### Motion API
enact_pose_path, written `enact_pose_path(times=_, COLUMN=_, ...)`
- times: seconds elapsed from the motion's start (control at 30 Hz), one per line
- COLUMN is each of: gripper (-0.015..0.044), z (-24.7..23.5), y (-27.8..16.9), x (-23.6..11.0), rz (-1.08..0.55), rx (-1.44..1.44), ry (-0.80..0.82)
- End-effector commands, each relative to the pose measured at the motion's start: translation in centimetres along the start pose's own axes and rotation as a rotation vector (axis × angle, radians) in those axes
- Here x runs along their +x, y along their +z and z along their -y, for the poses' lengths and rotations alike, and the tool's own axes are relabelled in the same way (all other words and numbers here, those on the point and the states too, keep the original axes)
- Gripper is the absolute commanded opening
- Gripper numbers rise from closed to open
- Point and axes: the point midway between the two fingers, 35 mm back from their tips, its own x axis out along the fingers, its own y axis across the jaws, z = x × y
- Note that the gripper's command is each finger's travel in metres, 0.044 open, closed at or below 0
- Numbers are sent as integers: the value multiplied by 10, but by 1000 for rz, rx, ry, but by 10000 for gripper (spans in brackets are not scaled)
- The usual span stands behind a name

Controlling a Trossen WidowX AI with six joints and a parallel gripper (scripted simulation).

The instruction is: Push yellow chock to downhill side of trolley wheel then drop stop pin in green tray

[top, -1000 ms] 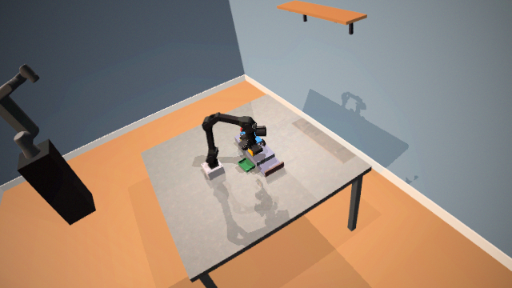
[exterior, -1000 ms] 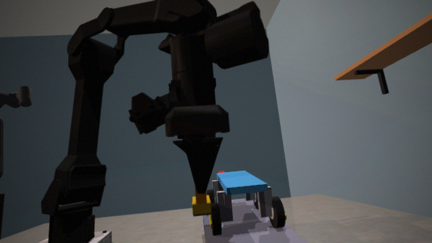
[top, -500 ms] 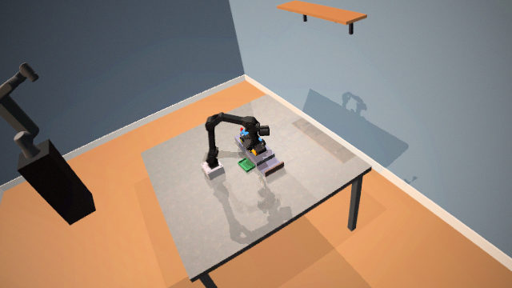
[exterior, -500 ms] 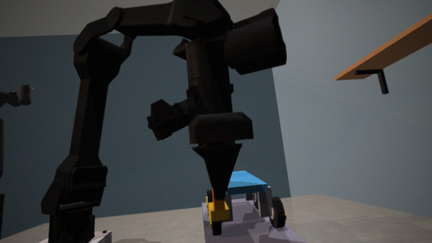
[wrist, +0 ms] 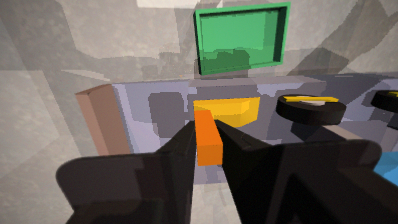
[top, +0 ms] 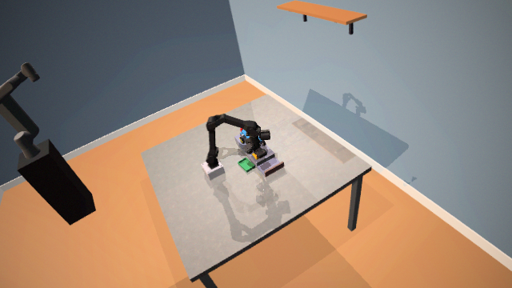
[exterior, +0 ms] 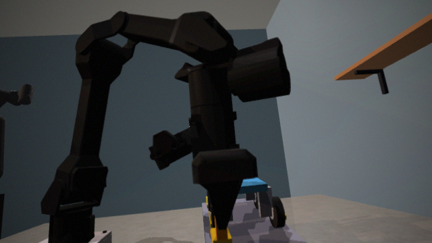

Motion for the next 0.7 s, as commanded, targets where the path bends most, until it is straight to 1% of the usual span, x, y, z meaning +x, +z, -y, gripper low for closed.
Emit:
enact_pose_path(times=0.0, gripper=0, z=1, y=0, x=12, rz=1, rx=6, ry=-7)
enact_pose_path(times=0.17, gripper=0, z=2, y=-1, x=22, rz=1, rx=6, ry=-7)
enact_pose_path(times=0.67, gripper=0, z=12, y=1, x=22, rz=1, rx=6, ry=-7)
